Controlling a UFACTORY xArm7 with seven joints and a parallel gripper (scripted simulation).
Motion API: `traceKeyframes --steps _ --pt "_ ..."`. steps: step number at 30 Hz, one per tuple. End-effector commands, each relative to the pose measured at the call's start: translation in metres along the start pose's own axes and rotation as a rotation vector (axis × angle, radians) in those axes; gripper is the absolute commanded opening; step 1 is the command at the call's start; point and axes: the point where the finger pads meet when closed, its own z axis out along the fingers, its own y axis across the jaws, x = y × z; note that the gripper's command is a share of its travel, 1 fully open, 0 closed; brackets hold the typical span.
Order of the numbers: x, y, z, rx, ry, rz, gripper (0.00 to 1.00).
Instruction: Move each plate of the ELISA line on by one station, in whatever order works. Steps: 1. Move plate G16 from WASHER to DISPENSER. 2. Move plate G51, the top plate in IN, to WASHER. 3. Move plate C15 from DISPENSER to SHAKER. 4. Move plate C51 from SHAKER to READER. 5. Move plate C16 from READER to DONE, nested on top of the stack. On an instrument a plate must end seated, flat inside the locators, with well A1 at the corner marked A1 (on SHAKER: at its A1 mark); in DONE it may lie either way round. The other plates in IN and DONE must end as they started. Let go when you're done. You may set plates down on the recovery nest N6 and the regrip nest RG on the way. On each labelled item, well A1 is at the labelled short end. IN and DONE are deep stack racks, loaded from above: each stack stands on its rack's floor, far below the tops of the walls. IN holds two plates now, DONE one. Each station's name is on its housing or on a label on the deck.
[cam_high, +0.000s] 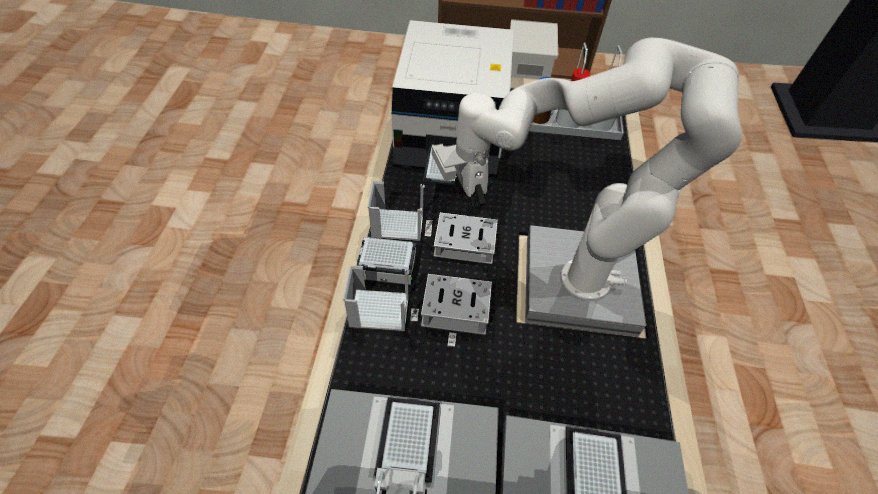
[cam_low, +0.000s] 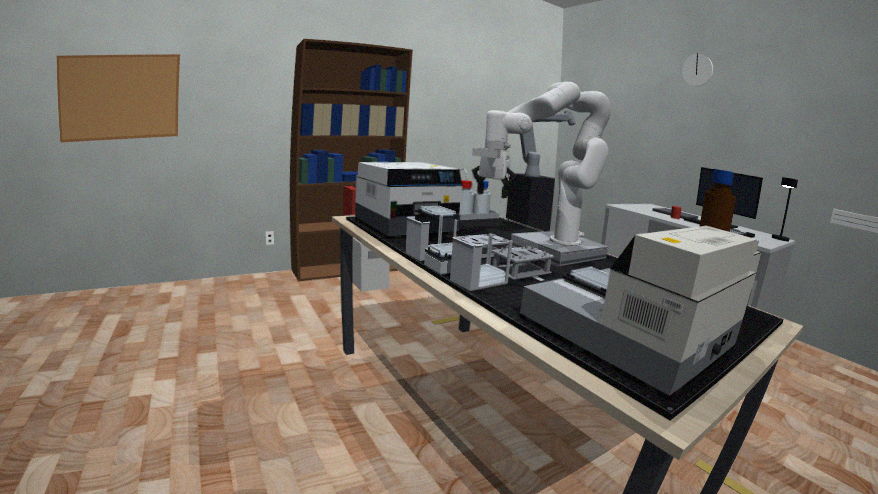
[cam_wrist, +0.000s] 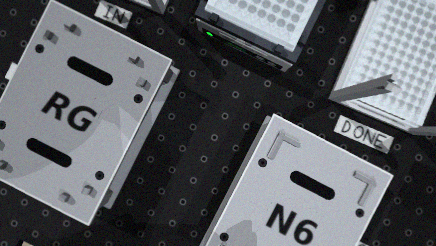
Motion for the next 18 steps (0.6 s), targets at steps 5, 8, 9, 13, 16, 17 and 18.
traceKeyframes --steps 5,8,9,13,16,17,18 --pt "0.0 0.02 -0.001 0.001 0.005 -0.09 1.0" --pt "-0.001 0.03 -0.001 0.001 0.005 -0.21 1.0" --pt "-0.002 0.033 -0.001 0.001 0.005 -0.234 1.0" --pt "-0.003 0.046 -0.001 0.001 0.005 -0.234 1.0" --pt "-0.004 0.056 -0.001 0.001 0.005 -0.234 1.0" --pt "-0.004 0.058 -0.001 0.001 0.005 -0.234 1.0" --pt "-0.004 0.058 -0.001 0.001 0.005 -0.234 1.0"
